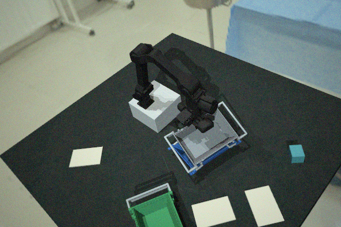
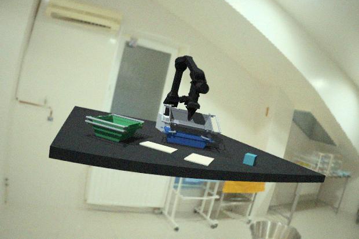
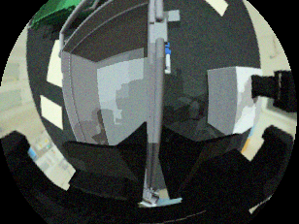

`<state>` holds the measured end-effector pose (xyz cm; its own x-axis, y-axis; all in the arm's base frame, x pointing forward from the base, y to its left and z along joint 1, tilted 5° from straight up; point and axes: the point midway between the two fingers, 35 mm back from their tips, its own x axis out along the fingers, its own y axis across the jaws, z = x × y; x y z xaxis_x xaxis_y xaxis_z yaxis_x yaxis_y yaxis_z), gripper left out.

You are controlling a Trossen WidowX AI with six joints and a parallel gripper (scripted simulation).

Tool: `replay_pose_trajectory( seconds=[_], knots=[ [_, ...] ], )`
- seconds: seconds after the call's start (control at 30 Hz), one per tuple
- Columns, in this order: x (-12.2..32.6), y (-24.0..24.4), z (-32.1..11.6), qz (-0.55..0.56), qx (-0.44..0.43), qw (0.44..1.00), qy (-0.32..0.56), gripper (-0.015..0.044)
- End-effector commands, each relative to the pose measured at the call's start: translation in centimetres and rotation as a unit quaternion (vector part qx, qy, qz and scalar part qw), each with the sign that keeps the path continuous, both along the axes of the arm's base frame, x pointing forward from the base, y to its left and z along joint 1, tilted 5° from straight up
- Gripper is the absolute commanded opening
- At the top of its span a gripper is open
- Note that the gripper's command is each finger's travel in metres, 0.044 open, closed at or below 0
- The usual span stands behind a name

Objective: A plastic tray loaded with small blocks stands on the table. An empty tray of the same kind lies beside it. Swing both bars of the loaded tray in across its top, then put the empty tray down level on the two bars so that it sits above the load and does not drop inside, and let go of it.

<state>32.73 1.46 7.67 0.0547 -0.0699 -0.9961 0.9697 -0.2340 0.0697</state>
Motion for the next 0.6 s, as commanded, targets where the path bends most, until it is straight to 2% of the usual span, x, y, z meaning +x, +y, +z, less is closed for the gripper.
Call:
replay_pose_trajectory(
  seconds=[0.0,0.57],
  knots=[
    [0.0,0.0,0.1,0.0,-0.002,1.0,-0.007,0.0],
    [-1.1,0.1,-1.4,0.0,-0.002,1.0,-0.007,0.0]
  ],
)
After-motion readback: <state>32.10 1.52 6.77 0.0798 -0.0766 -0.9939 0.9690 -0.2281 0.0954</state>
